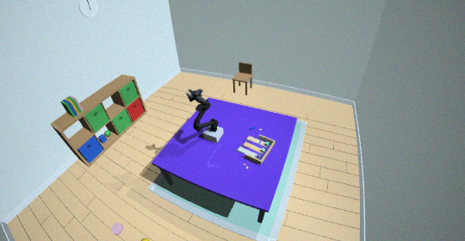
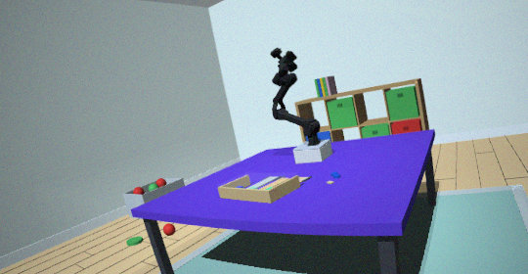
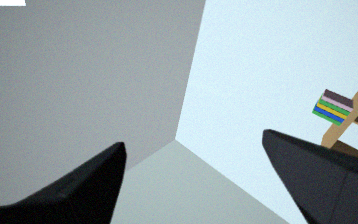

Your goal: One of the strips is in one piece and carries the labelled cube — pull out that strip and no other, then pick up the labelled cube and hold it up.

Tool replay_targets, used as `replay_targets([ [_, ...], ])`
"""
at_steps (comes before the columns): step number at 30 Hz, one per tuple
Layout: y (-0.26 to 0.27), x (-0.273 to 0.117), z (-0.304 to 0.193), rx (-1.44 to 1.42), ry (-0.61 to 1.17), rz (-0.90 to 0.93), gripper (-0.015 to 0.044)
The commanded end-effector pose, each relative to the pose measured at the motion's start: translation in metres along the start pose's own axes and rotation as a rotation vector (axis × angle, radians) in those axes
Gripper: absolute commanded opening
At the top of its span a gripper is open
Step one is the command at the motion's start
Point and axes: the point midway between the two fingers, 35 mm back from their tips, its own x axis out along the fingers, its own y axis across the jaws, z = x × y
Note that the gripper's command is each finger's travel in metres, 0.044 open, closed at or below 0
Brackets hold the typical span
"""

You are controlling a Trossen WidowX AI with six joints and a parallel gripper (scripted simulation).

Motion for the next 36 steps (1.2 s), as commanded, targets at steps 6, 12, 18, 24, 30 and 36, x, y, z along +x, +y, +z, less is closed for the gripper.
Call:
replay_targets([
  [6,0.004,-0.004,0.043,0.167,-0.128,0.061,0.0400],
  [12,0.016,-0.035,0.128,0.469,-0.377,0.270,0.0400],
  [18,0.032,-0.098,0.200,0.734,-0.579,0.597,0.0400],
  [24,0.050,-0.180,0.247,0.961,-0.645,1.010,0.0400],
  [30,0.067,-0.278,0.263,1.085,-0.562,1.495,0.0400],
  [36,0.078,-0.377,0.243,1.069,-0.296,1.971,0.0400],
])
